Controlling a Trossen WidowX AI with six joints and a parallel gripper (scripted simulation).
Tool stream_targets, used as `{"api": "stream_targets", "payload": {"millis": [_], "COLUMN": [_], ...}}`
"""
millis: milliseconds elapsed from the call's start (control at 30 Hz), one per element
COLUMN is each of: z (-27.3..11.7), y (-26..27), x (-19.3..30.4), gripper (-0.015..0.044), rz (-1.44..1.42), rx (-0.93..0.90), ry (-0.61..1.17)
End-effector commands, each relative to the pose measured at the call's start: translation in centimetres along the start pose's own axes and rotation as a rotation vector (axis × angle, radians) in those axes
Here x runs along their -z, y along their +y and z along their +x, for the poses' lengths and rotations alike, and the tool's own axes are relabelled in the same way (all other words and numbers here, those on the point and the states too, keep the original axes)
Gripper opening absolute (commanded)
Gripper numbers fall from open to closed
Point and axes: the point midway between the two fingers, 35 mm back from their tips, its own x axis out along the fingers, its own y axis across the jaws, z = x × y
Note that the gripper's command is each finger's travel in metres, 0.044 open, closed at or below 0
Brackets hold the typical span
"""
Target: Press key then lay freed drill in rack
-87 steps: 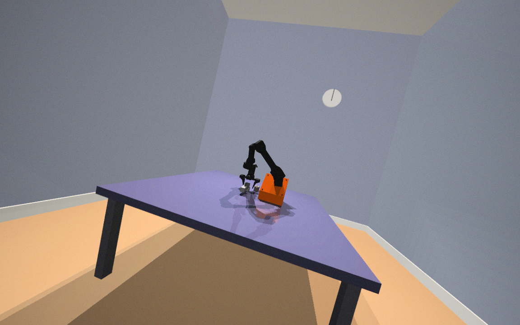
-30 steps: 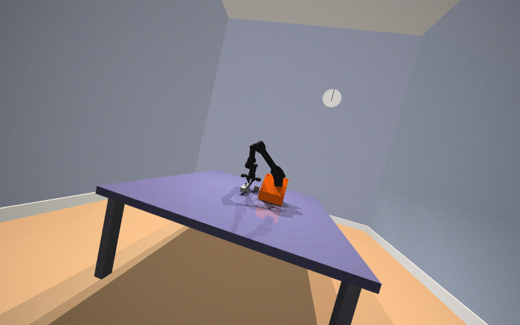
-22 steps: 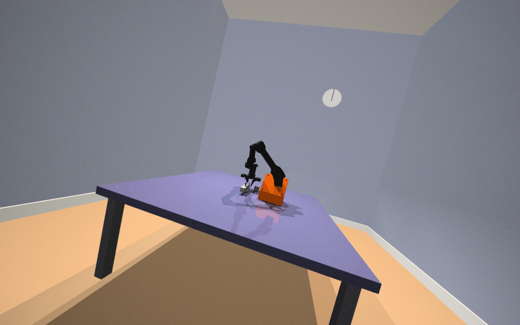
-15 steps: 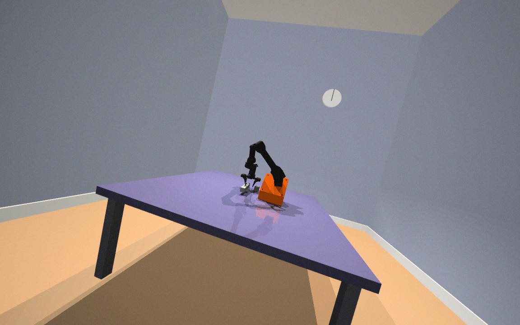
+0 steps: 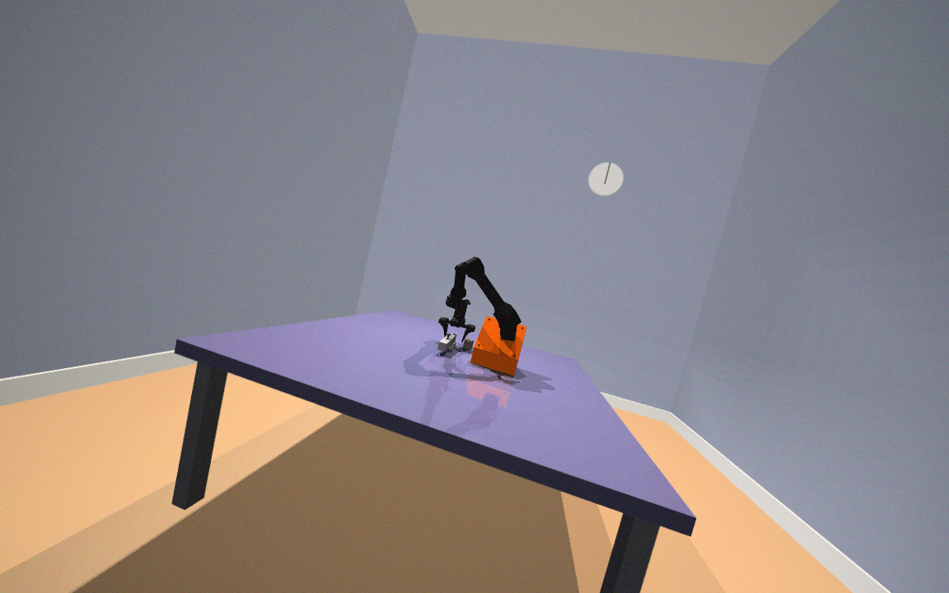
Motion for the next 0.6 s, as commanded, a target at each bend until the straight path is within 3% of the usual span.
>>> {"api": "stream_targets", "payload": {"millis": [0,567], "z": [0.14,0.41], "y": [0.07,0.13], "x": [-0.28,-0.91], "gripper": [0.044,0.044], "rz": [0.005,0.005], "rx": [0.0,0.0], "ry": [-0.003,-0.004]}}
